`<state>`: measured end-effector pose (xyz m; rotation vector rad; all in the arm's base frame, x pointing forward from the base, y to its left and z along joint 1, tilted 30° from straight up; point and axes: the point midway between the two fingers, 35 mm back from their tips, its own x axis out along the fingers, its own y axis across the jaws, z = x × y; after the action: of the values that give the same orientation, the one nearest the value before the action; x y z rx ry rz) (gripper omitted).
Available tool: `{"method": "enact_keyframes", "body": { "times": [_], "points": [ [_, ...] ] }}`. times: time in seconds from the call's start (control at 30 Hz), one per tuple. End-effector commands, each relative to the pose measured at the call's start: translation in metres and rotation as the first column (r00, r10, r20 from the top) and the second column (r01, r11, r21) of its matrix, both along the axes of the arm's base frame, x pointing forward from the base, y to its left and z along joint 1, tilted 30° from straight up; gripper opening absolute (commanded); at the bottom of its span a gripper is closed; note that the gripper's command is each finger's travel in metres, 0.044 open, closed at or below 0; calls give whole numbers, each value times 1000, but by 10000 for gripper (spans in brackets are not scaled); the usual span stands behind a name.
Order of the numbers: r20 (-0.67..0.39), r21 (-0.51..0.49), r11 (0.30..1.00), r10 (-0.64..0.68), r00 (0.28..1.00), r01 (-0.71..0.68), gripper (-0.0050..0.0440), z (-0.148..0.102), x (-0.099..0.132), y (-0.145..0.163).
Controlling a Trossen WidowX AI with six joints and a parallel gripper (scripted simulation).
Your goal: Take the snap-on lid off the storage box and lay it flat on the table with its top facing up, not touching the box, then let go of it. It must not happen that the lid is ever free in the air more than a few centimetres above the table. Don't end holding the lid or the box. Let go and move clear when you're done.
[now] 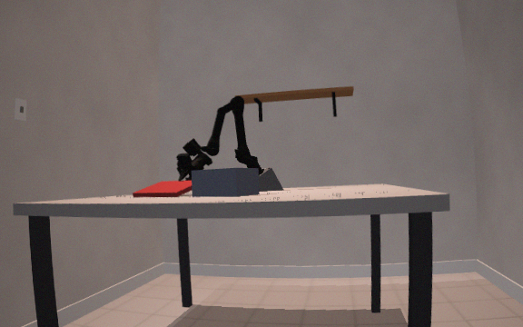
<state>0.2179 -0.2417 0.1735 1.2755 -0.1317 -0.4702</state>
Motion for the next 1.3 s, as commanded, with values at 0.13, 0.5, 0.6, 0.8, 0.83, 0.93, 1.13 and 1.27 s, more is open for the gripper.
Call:
{"method": "enact_keyframes", "body": {
  "times": [0.13, 0.5, 0.6, 0.8, 0.83, 0.93, 1.13, 1.27],
  "points": [
    [-2, -3, 1000, 6, 1000, -6, 127, -4, 1, -1],
    [-2, -3, 1000, 6, 1000, -6, 132, -8, 1, -2],
    [-2, -3, 1000, 6, 1000, -6, 134, -9, 1, -3],
    [-2, -3, 1000, 6, 1000, -6, 137, -11, 2, -3],
    [-2, -3, 1000, 6, 1000, -6, 137, -11, 2, -3],
    [-4, 6, 1000, -2, 1000, 2, 161, -10, 1, -4],
    [-51, 57, 998, -25, 998, 28, 275, -9, 2, -3],
    [-51, 57, 998, -25, 998, 28, 275, -9, 2, -3]
  ]
}}
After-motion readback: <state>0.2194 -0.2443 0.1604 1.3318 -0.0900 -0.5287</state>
